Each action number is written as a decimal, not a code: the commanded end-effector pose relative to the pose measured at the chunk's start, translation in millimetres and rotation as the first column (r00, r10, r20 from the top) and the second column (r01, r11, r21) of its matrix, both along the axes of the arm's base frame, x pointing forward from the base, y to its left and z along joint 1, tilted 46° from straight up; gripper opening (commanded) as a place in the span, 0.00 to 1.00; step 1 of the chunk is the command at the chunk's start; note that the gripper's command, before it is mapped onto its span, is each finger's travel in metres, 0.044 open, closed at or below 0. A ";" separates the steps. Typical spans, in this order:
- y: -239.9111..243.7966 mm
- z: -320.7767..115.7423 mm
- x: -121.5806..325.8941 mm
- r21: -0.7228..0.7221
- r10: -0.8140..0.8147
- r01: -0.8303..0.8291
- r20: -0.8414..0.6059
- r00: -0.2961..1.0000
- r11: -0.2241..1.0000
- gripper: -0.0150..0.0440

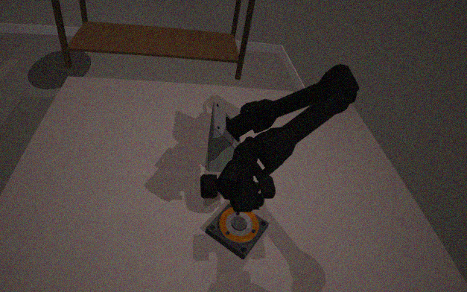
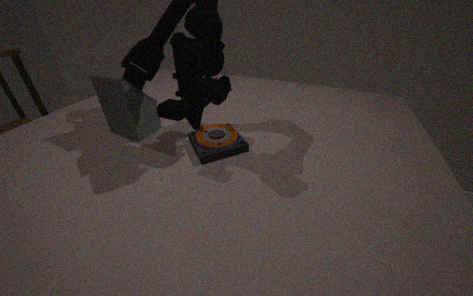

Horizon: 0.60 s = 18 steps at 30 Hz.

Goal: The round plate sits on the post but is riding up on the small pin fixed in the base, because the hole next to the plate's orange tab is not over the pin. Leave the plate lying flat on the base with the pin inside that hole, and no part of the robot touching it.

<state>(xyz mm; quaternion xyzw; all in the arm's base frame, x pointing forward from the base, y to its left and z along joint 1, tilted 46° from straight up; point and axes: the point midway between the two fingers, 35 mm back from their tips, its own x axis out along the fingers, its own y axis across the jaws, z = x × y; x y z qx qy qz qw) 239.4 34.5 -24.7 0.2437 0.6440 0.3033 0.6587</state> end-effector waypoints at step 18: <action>18.1 19.9 -2.3 0.003 -0.001 0.001 -0.001 1.000 1.000 0.25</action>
